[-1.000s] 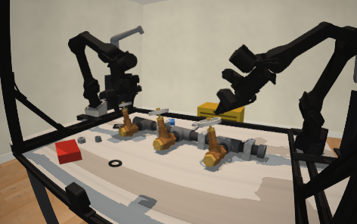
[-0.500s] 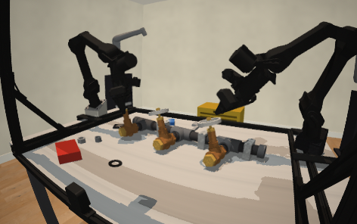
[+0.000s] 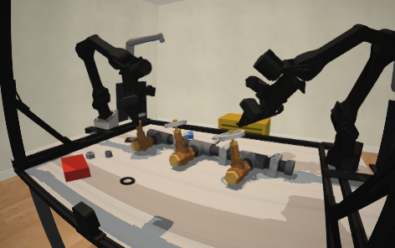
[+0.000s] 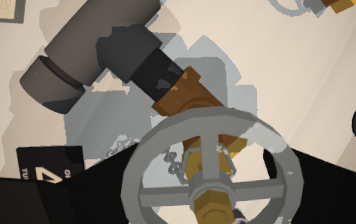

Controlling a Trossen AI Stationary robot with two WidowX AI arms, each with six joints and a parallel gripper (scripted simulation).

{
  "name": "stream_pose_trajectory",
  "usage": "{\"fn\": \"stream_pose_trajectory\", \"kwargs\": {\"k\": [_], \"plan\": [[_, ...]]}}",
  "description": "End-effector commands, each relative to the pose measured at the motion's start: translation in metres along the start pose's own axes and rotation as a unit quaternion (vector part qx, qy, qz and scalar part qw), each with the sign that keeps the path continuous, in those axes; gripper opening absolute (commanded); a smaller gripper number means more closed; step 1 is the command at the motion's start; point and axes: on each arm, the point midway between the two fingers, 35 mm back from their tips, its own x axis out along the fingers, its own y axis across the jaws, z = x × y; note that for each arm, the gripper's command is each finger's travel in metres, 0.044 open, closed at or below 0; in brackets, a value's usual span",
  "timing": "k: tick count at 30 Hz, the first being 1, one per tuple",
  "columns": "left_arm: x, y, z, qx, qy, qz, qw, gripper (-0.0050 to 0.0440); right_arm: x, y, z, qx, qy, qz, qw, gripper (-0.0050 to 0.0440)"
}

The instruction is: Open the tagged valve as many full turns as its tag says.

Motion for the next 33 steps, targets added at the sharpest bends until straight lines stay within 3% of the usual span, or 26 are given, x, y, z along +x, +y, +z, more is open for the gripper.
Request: {"fn": "stream_pose_trajectory", "kwargs": {"k": [1, 8, 13, 18, 20, 27, 33], "plan": [[0.0000, 0.0000, 0.0000, 0.002, 0.000, 0.000, 1.000, 0.0384, 0.0000, 0.0000, 0.0000, 0.000, 0.000, 0.000, 1.000, 0.0400], [0.0000, 0.0000, 0.0000, 0.010, 0.000, 0.000, 1.000, 0.0400, 0.0000, 0.0000, 0.0000, 0.000, 0.000, 0.000, 1.000, 0.0400], [0.0000, -0.0001, 0.0000, 0.197, 0.000, 0.000, 0.980, 0.0400, 0.0000, 0.0000, 0.0000, 0.000, 0.000, 0.000, 1.000, 0.0400], [0.0000, -0.0001, 0.0000, 0.355, 0.001, 0.000, 0.935, 0.0400, 0.0000, 0.0000, 0.0000, 0.000, 0.000, 0.000, 1.000, 0.0400], [0.0000, -0.0001, 0.0000, 0.355, 0.001, 0.000, 0.935, 0.0400, 0.0000, 0.0000, 0.0000, 0.000, 0.000, 0.000, 1.000, 0.0400], [0.0000, -0.0001, -0.0001, 0.585, 0.001, 0.000, 0.811, 0.0400, 0.0000, 0.0000, 0.0000, 0.000, 0.000, 0.000, 1.000, 0.0400], [0.0000, -0.0001, -0.0001, 0.731, 0.001, 0.001, 0.682, 0.0400, 0.0000, 0.0000, 0.0000, 0.000, 0.000, 0.000, 1.000, 0.0400]]}}
